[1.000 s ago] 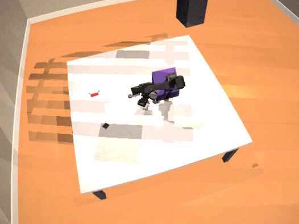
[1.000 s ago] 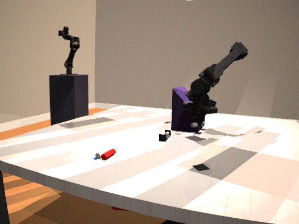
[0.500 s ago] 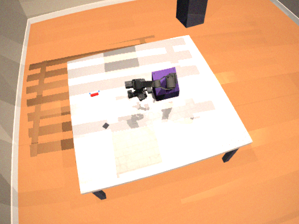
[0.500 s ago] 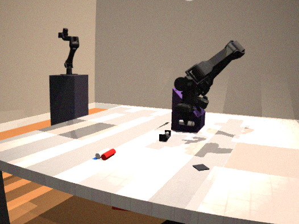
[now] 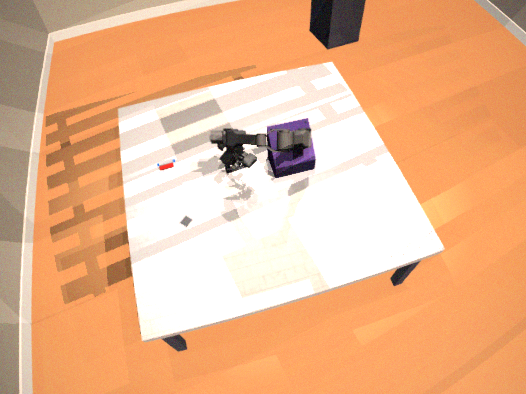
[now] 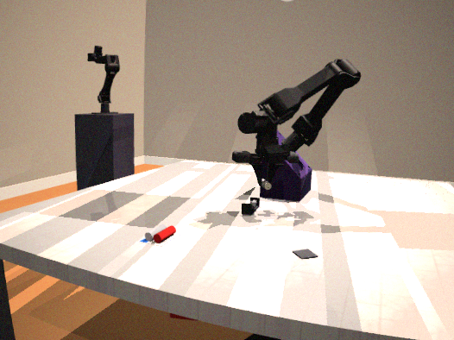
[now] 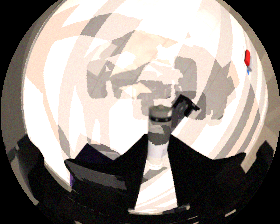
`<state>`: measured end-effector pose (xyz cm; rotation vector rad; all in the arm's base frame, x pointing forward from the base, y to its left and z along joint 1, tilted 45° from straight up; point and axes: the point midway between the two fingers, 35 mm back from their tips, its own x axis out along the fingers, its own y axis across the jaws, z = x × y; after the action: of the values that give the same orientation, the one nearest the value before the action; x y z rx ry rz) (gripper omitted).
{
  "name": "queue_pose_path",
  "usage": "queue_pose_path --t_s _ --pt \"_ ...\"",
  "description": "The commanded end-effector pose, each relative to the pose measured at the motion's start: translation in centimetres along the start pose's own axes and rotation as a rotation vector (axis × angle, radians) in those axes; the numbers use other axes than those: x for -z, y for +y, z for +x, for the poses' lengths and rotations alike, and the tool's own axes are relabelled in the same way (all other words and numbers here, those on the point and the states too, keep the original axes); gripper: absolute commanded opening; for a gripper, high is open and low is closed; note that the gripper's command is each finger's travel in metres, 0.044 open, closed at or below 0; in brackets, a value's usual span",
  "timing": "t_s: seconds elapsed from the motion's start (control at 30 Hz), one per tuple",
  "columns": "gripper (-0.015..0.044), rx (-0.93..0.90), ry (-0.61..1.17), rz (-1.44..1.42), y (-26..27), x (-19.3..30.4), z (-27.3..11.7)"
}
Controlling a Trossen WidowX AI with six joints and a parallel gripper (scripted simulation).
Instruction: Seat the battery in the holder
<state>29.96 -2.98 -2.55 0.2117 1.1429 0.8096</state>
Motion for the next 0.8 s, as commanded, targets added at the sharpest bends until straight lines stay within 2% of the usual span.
queue_pose_path --t_s 0.0,0.23,0.77 --pt "0.0063 0.002 0.003 0.21 -1.4 0.4 -0.1" --pt "0.0063 0.001 0.001 0.561 -3.5 1.2 -0.4" --pt "0.0063 0.046 -0.097 0.568 -4.1 1.1 1.6"
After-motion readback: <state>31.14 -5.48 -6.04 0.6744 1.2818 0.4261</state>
